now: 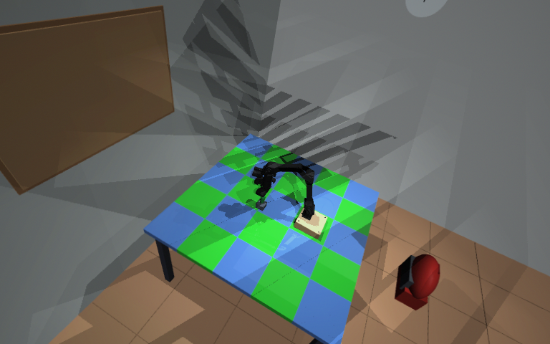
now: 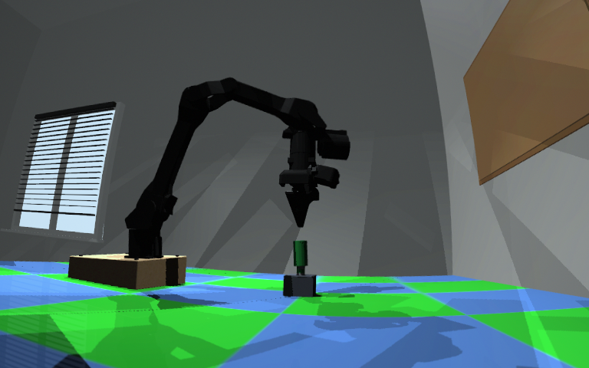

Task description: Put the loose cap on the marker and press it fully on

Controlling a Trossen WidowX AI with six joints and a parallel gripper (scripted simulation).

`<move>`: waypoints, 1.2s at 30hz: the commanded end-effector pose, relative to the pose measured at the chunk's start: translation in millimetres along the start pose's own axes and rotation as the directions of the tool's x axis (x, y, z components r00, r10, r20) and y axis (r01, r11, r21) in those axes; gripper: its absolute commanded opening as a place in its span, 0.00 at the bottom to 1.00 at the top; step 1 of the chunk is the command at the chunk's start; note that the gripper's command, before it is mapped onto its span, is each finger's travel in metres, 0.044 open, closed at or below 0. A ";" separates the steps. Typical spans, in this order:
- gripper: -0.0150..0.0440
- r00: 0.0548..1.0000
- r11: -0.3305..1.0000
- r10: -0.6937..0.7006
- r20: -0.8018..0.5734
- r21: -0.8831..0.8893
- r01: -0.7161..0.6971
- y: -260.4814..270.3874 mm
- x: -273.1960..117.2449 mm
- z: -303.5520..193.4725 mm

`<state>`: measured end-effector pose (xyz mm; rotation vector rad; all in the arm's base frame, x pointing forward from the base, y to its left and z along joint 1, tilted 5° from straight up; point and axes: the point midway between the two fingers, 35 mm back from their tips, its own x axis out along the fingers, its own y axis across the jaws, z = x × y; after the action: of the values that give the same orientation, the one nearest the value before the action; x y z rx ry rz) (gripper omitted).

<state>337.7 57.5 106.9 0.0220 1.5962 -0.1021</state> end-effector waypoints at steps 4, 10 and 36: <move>0.25 1.000 1.000 0.000 0.002 0.006 0.000 0.1 6.7 0.3; 0.25 1.000 1.000 0.000 0.002 0.006 0.000 0.1 15.1 0.3; 0.25 1.000 1.000 0.004 0.013 0.005 -0.004 0.6 31.8 2.9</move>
<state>339.0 56.1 72.4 0.0278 1.5859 -0.1041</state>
